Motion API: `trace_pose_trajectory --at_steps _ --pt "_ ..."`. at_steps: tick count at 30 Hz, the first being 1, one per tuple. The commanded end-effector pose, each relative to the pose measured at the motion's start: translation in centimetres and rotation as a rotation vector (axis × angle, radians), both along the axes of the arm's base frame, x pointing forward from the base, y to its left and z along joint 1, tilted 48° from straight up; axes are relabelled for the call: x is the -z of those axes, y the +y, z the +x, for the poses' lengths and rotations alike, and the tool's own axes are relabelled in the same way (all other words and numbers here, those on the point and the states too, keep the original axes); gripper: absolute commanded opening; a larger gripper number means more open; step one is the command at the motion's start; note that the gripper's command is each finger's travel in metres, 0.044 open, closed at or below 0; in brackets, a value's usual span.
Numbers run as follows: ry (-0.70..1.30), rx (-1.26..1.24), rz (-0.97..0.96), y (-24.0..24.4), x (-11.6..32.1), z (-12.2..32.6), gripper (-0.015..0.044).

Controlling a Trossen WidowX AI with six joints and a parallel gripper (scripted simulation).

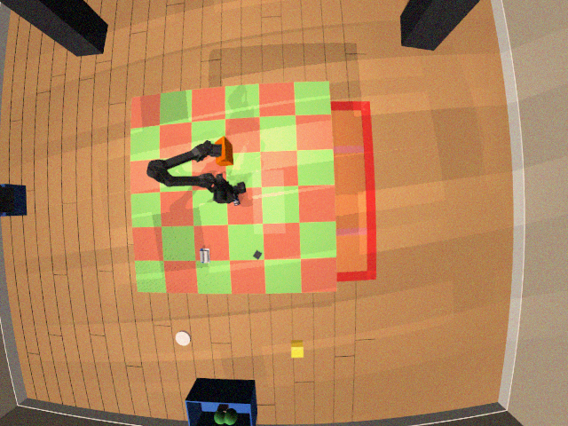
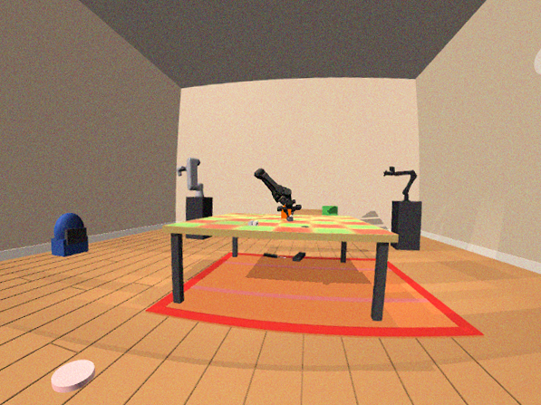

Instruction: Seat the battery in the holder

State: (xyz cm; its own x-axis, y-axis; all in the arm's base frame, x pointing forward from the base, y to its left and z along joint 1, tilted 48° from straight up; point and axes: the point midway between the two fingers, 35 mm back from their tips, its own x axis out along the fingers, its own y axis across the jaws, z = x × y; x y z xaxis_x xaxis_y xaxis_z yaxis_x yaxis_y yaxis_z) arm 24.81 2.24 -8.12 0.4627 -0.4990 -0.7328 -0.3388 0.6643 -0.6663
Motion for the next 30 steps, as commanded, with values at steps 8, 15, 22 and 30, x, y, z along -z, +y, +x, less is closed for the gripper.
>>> trace_pose_trajectory --at_steps 8,15,22,30 --pt "0.063 0.047 -0.008 -0.1 0.69 -0.21 0.008" --pt "0.089 0.077 -0.021 -0.2 0.75 -0.11 0.008" --pt "0.115 0.106 -0.034 -0.32 0.73 -0.02 0.008" --pt "0.147 0.139 -0.049 -0.45 0.66 0.08 0.008"
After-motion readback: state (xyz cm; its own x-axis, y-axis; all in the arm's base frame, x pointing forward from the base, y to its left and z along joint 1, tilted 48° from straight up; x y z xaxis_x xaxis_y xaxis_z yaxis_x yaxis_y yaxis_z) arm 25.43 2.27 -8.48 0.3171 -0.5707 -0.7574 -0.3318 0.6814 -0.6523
